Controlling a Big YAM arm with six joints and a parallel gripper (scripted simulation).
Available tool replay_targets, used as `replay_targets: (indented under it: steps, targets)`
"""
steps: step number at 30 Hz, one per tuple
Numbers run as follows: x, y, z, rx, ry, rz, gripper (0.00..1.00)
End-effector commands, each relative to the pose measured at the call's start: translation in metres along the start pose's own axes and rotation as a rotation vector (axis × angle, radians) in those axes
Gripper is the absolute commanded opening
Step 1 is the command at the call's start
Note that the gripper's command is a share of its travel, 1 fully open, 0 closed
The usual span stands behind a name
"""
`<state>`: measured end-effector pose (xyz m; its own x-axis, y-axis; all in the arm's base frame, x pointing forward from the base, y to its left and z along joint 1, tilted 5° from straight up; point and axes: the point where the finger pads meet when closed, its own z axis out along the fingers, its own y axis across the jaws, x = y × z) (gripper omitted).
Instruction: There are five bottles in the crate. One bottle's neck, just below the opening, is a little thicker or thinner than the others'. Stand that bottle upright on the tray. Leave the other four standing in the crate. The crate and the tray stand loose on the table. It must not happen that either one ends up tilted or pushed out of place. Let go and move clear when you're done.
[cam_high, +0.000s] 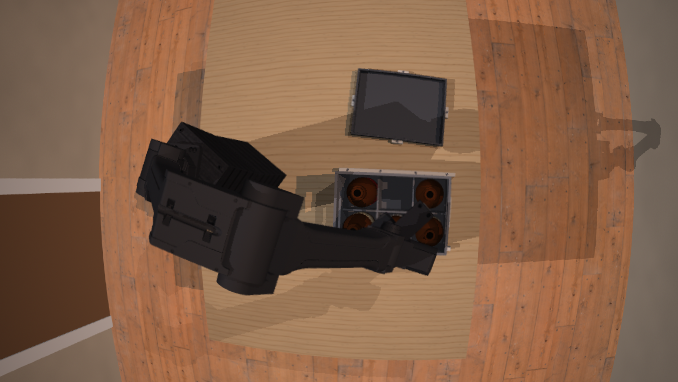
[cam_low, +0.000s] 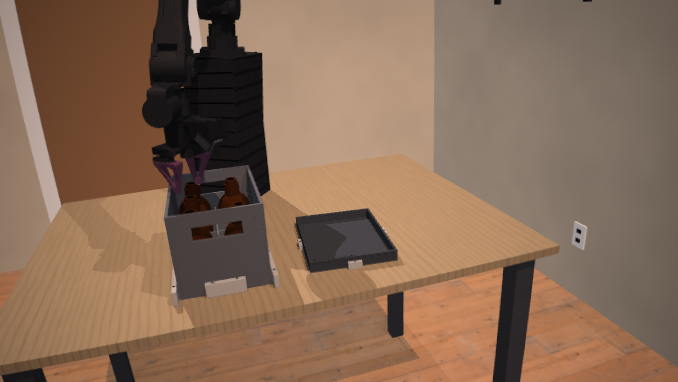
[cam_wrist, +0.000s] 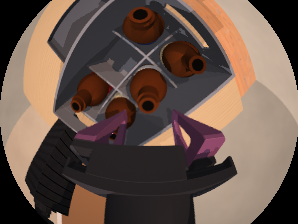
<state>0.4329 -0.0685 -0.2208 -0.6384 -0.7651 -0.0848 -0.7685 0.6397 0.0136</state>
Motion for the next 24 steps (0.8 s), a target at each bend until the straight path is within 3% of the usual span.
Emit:
replay_targets:
  steps: [1,24]
  targets:
    - [-0.0142,-0.0078,-0.0036,0.016,-0.010,-0.005,0.61]
    - [-0.0117,-0.0004,-0.0055,0.018,-0.012,-0.005,0.61]
